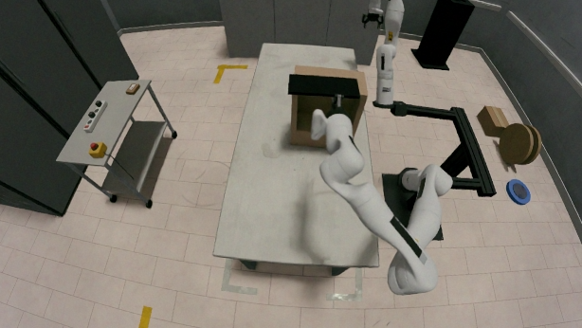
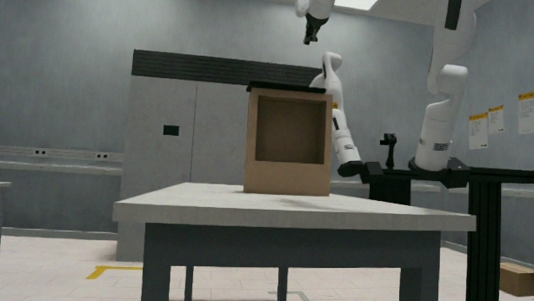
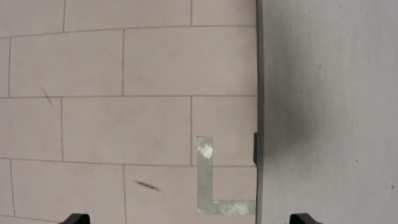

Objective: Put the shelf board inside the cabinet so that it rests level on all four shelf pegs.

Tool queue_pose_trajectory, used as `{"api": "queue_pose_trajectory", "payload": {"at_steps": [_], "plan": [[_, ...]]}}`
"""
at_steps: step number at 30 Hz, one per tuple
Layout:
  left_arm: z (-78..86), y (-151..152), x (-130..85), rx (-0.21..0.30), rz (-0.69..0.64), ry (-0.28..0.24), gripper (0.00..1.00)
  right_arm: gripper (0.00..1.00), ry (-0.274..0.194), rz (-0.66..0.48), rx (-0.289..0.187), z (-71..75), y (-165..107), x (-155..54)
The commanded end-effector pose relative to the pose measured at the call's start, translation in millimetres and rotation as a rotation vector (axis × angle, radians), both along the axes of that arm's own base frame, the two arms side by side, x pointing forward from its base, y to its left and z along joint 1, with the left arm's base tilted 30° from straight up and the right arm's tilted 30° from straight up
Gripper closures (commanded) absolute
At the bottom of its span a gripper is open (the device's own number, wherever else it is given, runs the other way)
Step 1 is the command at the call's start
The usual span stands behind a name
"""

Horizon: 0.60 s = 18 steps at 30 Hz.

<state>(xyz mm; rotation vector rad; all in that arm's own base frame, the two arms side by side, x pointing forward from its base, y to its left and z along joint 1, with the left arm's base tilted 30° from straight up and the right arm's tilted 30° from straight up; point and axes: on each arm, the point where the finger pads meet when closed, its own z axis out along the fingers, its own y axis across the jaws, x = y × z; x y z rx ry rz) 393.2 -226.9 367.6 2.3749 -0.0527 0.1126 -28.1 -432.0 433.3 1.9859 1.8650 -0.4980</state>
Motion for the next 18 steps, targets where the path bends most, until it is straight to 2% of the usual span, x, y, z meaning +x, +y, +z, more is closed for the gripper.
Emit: {"api": "queue_pose_trajectory", "payload": {"at_steps": [1, 7, 15, 17, 18], "plan": [[0.3, -0.6, -0.3, -0.003, -0.002, -0.001, 0.903, 0.002, -0.001, 0.0, -0.001, 0.6, 0.0, -0.1], [-1.3, -0.4, 0.0, -0.041, -0.008, 0.001, 0.903, 0.002, -0.001, 0.0, -0.001, 0.6, 0.0, -0.1], [-4.2, 0.3, 0.4, -0.156, -0.022, 0.004, 0.903, 0.002, -0.001, 0.0, -0.001, 0.6, 0.0, -0.1], [-4.2, 0.3, 0.4, -0.156, -0.022, 0.004, 0.903, 0.002, -0.001, 0.0, -0.001, 0.6, 0.0, -0.1], [-4.3, 0.4, 0.4, -0.174, -0.024, 0.004, 0.903, 0.002, -0.001, 0.0, -0.001, 0.6, 0.0, -0.1]]}}
